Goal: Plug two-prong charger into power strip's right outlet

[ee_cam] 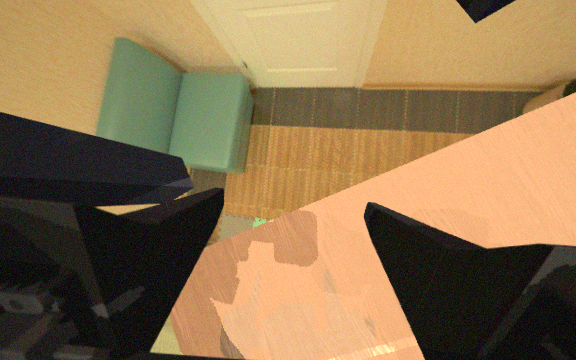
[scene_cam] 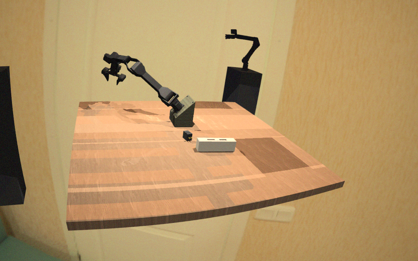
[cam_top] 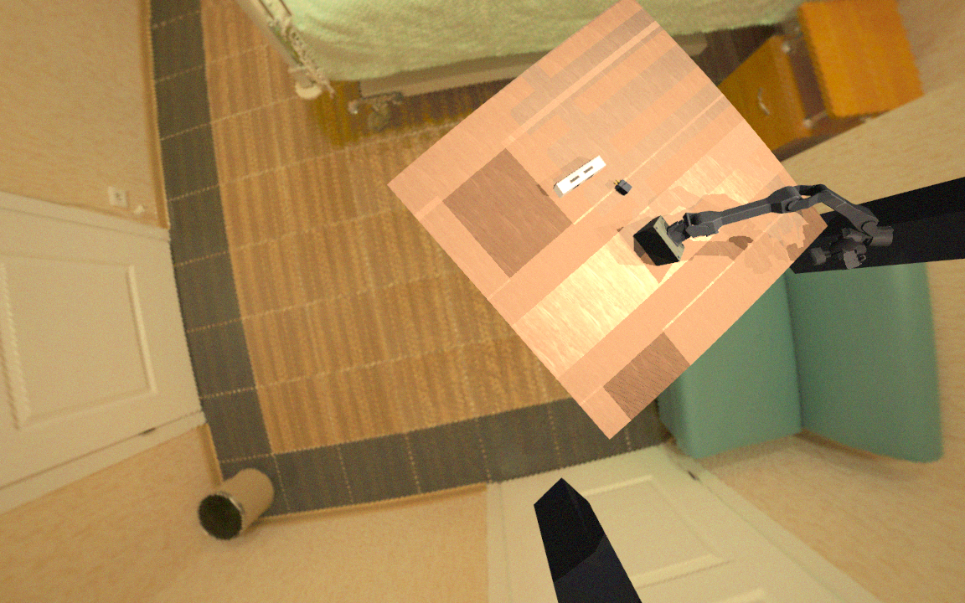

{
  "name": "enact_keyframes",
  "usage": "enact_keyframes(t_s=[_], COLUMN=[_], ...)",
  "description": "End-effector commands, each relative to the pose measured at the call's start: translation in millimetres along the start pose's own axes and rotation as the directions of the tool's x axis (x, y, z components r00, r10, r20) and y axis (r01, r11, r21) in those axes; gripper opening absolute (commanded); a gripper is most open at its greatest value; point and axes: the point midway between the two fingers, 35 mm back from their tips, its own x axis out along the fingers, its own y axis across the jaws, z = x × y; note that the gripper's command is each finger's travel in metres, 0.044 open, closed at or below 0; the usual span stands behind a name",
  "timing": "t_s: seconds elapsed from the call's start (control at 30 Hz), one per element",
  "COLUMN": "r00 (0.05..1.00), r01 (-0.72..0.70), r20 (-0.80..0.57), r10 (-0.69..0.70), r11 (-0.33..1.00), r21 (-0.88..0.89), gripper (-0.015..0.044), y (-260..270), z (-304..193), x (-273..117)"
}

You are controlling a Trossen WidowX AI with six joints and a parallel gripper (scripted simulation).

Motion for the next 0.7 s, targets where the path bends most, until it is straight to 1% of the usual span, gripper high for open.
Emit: enact_keyframes(t_s=[0.0,0.03,0.17,0.67], r00=[1.000,1.000,1.000,0.991], r01=[0.000,0.000,-0.002,-0.027], r20=[-0.001,-0.003,-0.023,-0.136], r10=[0.000,0.000,0.001,0.001], r11=[1.000,1.000,0.999,0.982], r21=[-0.001,-0.004,-0.032,-0.188], gripper=[0.0426,0.0440,0.0440,0.0440], y=[0,0,3,11], z=[0,-2,-16,-98], x=[0,0,3,11])
